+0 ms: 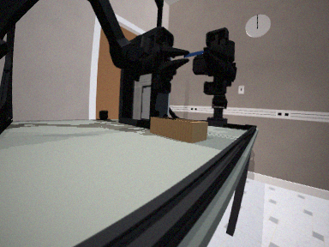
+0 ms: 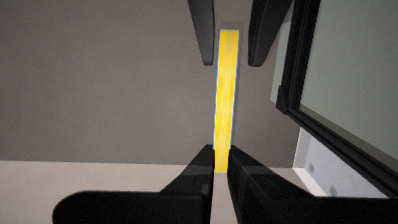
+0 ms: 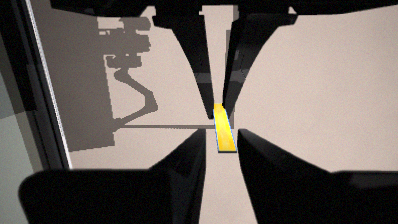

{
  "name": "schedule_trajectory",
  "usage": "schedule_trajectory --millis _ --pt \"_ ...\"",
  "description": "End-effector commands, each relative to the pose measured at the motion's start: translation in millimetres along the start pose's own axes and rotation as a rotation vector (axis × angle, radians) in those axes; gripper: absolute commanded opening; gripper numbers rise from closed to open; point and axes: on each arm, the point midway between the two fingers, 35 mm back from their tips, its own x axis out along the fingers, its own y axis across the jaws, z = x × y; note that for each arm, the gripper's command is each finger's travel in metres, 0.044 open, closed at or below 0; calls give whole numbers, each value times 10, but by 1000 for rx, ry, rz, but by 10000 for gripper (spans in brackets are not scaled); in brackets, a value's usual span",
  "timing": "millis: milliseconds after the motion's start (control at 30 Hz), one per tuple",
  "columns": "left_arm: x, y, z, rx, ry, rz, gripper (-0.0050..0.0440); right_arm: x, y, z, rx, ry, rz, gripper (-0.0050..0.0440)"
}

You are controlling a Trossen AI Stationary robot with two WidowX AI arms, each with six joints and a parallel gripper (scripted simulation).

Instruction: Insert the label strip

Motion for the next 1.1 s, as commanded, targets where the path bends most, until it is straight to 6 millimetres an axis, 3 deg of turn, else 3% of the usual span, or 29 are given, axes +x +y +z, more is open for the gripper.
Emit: schedule_trajectory --millis 0,1067 --pt "25 129 5 11 0 29 -50 -1 -92 15 28 3 -1 85" --pt "21 142 -377 15 0 28 -50 -24 -92 14 28 -3 0 85"
